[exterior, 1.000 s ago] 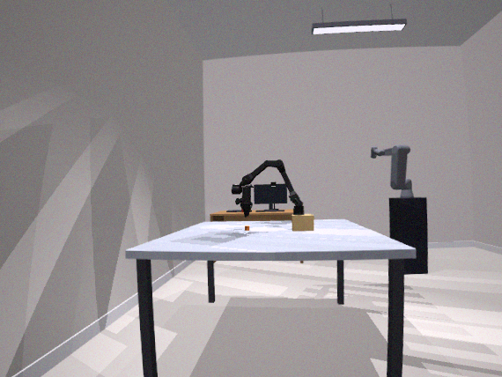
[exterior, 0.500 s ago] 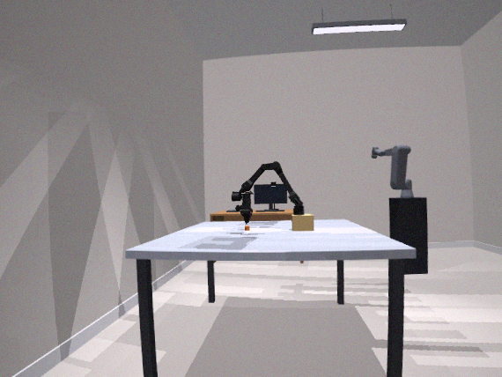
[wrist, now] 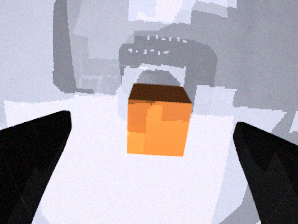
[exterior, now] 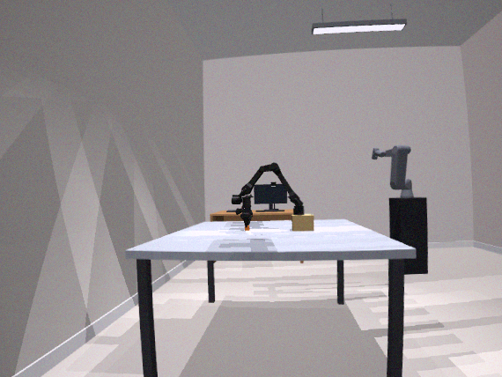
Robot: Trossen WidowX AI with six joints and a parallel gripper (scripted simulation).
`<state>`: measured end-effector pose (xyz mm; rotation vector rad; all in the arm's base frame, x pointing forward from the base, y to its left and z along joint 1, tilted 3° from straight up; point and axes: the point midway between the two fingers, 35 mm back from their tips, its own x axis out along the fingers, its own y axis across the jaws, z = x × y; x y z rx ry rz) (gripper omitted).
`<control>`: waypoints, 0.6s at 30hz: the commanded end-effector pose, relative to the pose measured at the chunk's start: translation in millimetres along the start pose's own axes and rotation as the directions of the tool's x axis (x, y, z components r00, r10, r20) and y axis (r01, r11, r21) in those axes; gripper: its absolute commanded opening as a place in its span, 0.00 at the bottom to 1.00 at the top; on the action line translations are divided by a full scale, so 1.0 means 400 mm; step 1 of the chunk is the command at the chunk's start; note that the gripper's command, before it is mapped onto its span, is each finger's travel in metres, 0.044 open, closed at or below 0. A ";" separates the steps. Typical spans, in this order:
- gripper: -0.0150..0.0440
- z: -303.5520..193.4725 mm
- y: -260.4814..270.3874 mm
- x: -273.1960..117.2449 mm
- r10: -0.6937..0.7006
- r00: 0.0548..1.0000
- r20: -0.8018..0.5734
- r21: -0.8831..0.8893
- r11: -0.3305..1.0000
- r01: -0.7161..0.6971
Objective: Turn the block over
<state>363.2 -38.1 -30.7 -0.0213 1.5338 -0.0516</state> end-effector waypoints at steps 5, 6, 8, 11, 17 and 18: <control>1.00 -0.004 -0.002 0.032 -0.004 1.000 -0.004 -0.003 1.000 0.004; 1.00 -0.004 -0.002 0.033 -0.004 1.000 -0.004 -0.003 1.000 0.004; 0.91 -0.004 -0.002 0.033 -0.004 1.000 -0.004 -0.003 1.000 0.004; 0.78 -0.004 -0.002 0.033 -0.004 1.000 -0.004 -0.003 1.000 0.004; 0.51 -0.004 -0.002 0.033 -0.004 1.000 -0.004 -0.003 1.000 0.004; 0.50 -0.004 -0.002 0.033 -0.004 1.000 -0.004 -0.003 1.000 0.004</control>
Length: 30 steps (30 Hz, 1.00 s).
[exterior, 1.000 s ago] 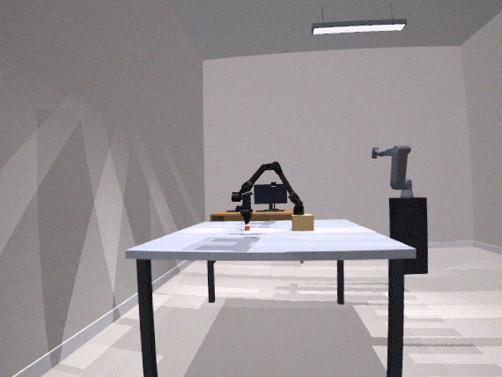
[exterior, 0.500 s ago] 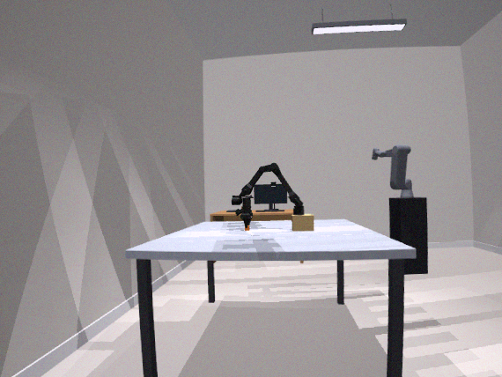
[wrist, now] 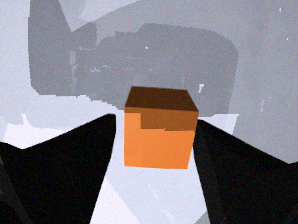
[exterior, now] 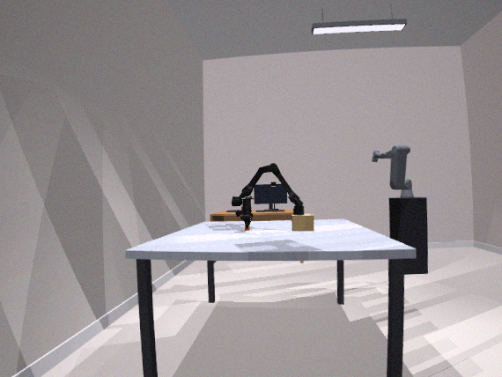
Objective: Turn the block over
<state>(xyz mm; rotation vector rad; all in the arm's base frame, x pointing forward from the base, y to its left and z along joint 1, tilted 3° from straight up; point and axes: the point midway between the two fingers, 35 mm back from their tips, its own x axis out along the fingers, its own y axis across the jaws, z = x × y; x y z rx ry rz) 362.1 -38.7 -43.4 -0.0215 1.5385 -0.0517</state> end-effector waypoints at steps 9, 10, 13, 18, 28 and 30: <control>0.40 0.000 -0.002 0.001 -0.004 1.000 0.001 -0.003 1.000 0.004; 0.39 0.000 -0.002 0.001 -0.004 1.000 0.001 -0.003 1.000 0.004; 0.35 0.000 -0.002 0.001 -0.004 1.000 0.001 -0.003 1.000 0.004; 0.25 0.001 -0.002 -0.027 -0.004 1.000 0.001 -0.003 1.000 0.004; 0.25 0.002 -0.002 -0.070 -0.003 1.000 0.024 -0.002 1.000 0.003; 0.25 0.004 -0.002 -0.064 -0.002 0.998 0.055 -0.001 1.000 0.002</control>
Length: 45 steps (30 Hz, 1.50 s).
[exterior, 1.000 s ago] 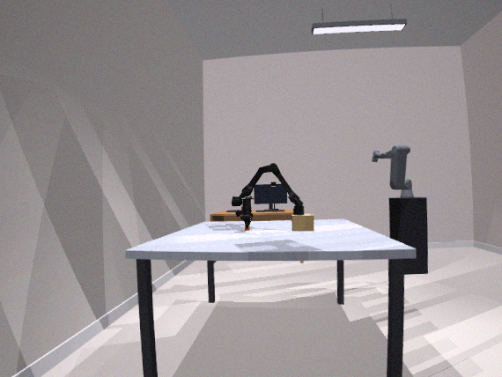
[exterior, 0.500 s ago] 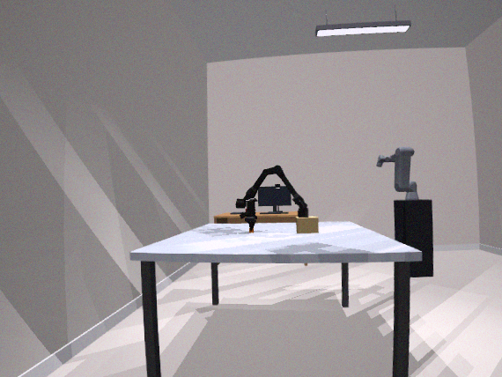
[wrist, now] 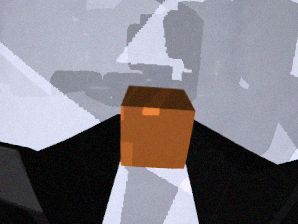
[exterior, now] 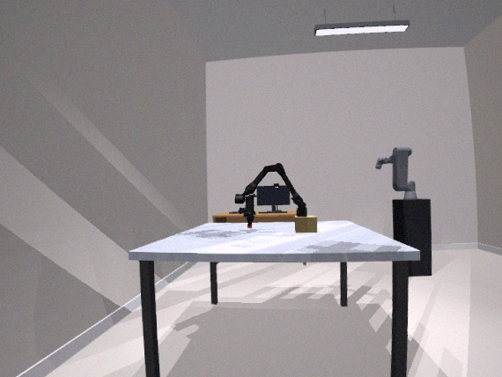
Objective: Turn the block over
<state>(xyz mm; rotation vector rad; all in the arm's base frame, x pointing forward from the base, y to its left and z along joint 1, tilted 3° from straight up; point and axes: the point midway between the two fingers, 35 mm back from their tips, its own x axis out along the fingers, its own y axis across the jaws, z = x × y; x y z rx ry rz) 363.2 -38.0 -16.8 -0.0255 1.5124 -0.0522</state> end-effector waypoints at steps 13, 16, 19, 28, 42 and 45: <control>0.25 0.002 0.000 0.023 0.004 0.972 0.233 0.008 1.000 -0.006; 0.25 0.001 0.000 0.025 0.004 0.960 0.279 0.008 1.000 -0.006; 0.25 -0.002 0.000 0.026 0.003 0.946 0.324 0.006 1.000 -0.006; 0.25 -0.015 0.000 0.020 0.000 0.892 0.452 0.000 1.000 0.000; 0.25 0.001 -0.001 0.060 0.002 0.828 0.560 0.001 1.000 -0.003; 0.25 0.006 -0.002 0.073 0.002 0.805 0.594 0.002 1.000 -0.004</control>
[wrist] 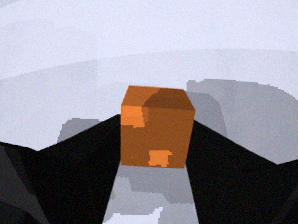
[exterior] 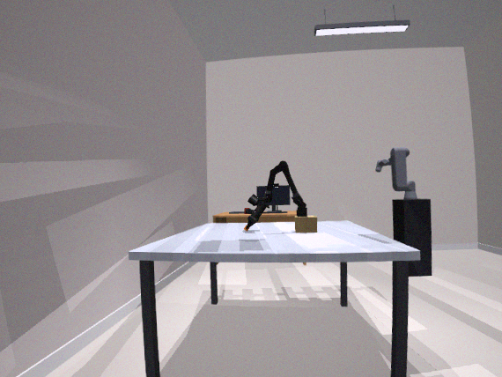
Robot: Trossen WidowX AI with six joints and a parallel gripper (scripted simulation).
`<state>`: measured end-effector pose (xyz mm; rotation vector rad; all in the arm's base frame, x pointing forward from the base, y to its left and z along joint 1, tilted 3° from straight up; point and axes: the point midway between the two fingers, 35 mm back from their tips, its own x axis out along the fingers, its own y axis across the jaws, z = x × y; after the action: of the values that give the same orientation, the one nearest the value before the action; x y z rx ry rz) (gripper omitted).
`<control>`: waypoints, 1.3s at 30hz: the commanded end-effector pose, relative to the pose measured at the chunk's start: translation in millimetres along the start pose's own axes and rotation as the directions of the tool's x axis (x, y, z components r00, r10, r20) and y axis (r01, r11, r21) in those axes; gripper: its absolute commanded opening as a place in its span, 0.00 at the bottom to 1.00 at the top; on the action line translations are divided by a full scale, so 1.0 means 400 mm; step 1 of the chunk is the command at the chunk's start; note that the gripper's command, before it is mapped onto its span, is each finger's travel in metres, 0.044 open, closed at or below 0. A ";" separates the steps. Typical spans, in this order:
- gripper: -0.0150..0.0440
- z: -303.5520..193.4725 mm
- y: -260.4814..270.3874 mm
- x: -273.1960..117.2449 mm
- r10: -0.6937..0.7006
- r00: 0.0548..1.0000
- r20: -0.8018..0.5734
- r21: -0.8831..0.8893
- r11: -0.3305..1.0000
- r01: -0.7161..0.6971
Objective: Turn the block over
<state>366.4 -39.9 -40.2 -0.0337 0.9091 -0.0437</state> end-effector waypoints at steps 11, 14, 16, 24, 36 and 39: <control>0.25 -0.024 0.000 0.038 0.005 0.983 0.181 0.000 1.000 -0.005; 0.25 -0.028 0.000 0.038 0.005 0.975 0.221 0.000 1.000 -0.005; 0.25 -0.031 0.000 0.037 0.005 0.969 0.247 -0.001 1.000 -0.005; 0.25 -0.043 0.001 0.021 0.005 0.937 0.351 -0.005 1.000 -0.003; 0.25 -0.045 0.002 0.004 0.005 0.908 0.418 -0.007 1.000 -0.002; 0.25 -0.045 0.002 0.004 0.005 0.908 0.418 -0.007 1.000 -0.002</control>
<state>353.4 -40.0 -52.3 -0.0449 0.4803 -0.0327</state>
